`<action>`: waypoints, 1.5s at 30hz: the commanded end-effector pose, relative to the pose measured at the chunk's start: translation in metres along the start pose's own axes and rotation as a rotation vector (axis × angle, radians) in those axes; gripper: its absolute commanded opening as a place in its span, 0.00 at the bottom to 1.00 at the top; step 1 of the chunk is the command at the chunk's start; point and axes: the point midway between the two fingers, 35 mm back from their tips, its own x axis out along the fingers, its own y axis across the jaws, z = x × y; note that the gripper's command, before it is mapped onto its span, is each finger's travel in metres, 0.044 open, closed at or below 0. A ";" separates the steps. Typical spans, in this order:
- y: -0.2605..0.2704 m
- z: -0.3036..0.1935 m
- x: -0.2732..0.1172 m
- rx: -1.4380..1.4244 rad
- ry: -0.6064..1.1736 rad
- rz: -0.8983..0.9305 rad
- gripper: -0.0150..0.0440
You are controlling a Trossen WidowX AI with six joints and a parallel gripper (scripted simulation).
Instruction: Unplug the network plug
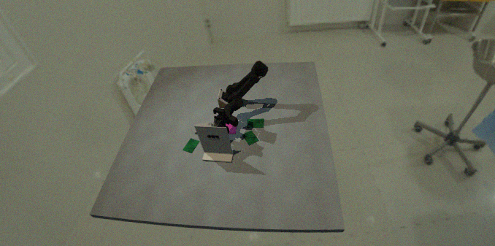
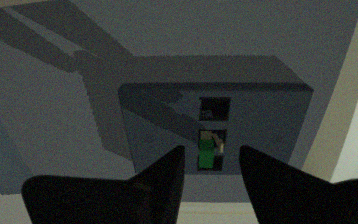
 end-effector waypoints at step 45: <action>0.002 -0.002 -0.004 0.004 0.005 0.000 0.25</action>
